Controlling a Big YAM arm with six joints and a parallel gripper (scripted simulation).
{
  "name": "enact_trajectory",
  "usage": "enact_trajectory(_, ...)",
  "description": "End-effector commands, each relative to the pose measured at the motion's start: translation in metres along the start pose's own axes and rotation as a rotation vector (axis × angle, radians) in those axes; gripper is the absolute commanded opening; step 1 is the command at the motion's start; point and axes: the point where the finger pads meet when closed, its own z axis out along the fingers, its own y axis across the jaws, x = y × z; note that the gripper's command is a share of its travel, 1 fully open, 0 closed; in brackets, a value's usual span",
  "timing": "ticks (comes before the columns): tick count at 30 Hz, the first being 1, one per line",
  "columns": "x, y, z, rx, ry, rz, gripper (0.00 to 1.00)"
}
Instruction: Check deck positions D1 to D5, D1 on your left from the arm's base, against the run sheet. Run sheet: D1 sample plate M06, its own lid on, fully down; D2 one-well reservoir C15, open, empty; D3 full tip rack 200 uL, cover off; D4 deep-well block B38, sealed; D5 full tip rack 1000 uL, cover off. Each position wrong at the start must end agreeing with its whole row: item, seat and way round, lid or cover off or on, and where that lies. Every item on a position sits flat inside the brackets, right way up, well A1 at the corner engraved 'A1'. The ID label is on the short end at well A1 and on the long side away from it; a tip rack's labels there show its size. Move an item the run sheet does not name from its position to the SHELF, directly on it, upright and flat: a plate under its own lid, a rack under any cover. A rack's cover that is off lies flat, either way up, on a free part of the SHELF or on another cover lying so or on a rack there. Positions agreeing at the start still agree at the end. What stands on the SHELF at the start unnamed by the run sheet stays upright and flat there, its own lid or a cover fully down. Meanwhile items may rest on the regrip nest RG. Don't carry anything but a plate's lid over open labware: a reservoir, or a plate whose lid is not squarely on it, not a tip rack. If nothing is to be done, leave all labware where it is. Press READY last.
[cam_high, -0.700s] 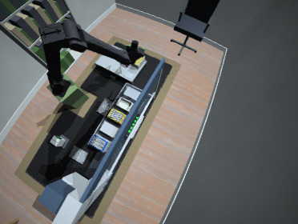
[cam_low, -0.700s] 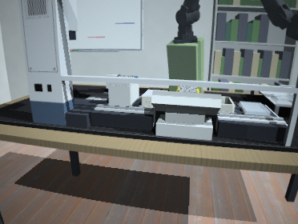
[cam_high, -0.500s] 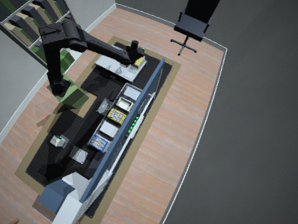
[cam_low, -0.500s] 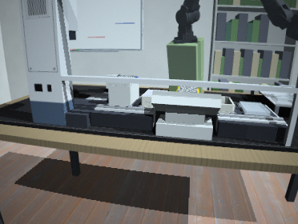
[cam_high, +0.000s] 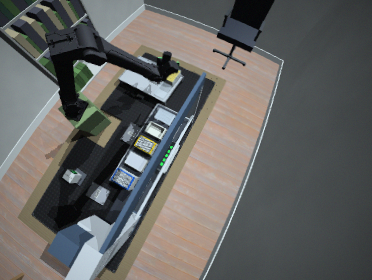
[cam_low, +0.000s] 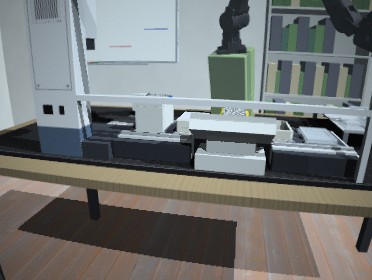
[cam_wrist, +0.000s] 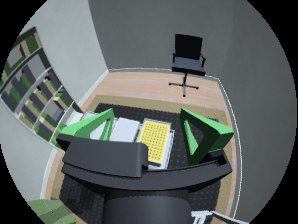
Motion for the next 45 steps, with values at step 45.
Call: enact_trajectory(45,0.054,0.073,-0.198,0.505,0.310,0.623,1.00)
